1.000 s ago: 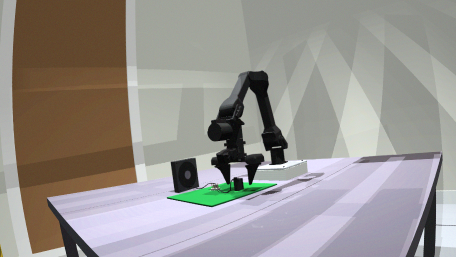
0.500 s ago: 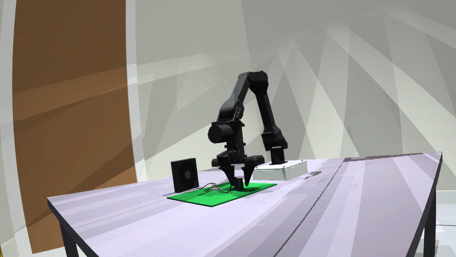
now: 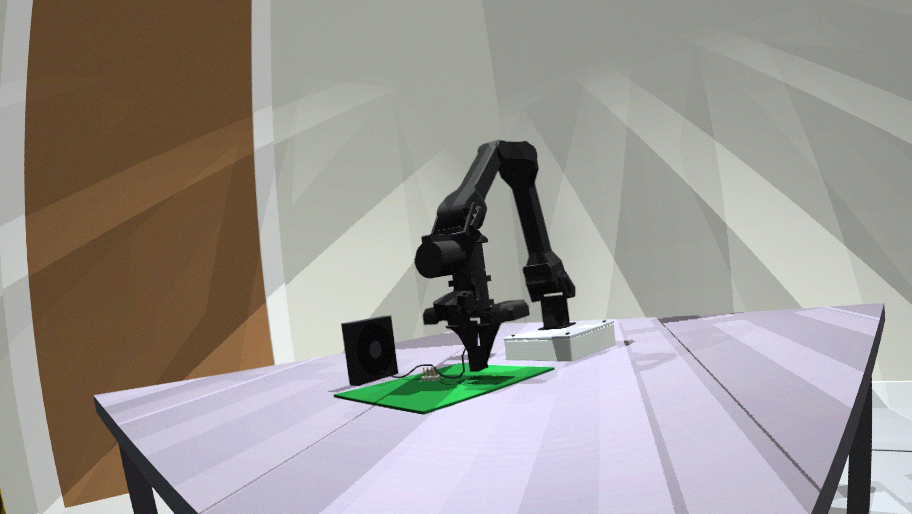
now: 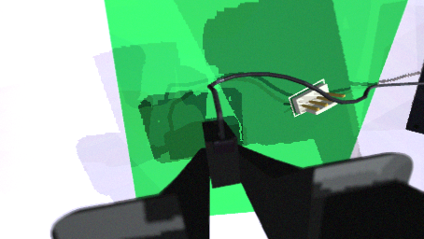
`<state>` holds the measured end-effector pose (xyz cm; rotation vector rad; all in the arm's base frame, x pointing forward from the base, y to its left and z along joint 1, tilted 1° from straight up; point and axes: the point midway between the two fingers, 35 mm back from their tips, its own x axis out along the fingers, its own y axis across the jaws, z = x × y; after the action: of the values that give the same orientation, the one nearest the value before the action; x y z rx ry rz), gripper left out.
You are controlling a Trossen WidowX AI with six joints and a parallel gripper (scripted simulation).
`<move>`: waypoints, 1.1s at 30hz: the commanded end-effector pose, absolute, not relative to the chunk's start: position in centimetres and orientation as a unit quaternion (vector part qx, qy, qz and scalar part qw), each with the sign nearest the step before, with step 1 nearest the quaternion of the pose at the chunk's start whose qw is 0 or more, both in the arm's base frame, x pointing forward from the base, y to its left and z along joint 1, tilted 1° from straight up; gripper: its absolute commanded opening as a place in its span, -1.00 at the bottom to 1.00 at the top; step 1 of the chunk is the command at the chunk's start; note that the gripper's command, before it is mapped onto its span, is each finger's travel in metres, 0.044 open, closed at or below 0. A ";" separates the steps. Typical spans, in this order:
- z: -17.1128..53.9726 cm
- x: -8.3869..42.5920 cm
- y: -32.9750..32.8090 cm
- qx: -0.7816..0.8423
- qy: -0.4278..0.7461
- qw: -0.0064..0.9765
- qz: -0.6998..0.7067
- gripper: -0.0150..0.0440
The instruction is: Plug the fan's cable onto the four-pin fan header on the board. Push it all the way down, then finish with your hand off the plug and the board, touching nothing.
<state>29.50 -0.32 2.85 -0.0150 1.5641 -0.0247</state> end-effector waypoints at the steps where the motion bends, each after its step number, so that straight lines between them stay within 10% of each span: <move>1: 6.1 29.9 -0.2 -0.006 0.695 0.719 -0.009 -0.49; 33: 6.2 31.4 -7.5 0.311 0.619 0.648 -0.317 -0.49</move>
<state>31.26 -6.71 6.18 0.6214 1.4314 -0.6446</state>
